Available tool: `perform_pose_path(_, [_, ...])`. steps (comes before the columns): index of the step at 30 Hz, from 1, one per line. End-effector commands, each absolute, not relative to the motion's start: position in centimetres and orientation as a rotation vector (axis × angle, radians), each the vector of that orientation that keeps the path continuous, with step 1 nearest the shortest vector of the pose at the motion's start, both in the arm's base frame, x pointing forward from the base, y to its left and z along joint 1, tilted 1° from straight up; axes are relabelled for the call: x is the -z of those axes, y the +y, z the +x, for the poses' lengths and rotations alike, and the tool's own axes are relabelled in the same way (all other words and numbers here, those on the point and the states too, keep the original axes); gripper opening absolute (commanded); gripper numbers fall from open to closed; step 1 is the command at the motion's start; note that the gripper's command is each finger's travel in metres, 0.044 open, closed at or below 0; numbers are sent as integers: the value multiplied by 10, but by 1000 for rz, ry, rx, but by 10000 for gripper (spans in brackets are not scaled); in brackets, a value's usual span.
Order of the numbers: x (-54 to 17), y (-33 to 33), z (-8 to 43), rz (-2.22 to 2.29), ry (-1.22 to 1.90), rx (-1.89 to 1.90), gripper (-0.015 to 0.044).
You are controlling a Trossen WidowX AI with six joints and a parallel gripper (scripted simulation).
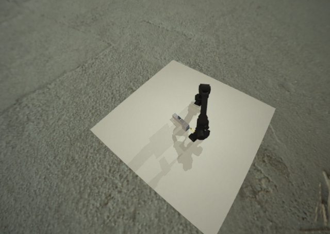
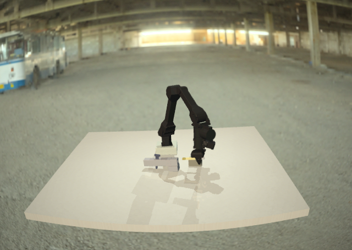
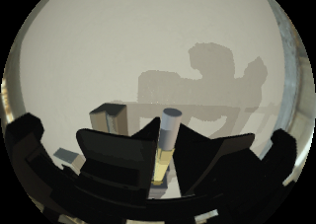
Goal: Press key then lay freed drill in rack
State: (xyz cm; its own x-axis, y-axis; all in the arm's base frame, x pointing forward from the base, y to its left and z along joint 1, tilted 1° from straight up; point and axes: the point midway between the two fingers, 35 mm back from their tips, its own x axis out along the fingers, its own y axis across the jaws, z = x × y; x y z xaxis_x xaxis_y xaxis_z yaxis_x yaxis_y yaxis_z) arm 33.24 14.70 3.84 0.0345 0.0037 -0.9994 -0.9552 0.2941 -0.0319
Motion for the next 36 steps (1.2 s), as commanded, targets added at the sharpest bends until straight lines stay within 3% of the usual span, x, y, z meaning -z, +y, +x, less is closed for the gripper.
perform_pose_path(1, [-42, 147, 333, -996, 1300, -967, 0])
perform_pose_path(36, [-48, 146, 330, -996, 1300, -967, 0])
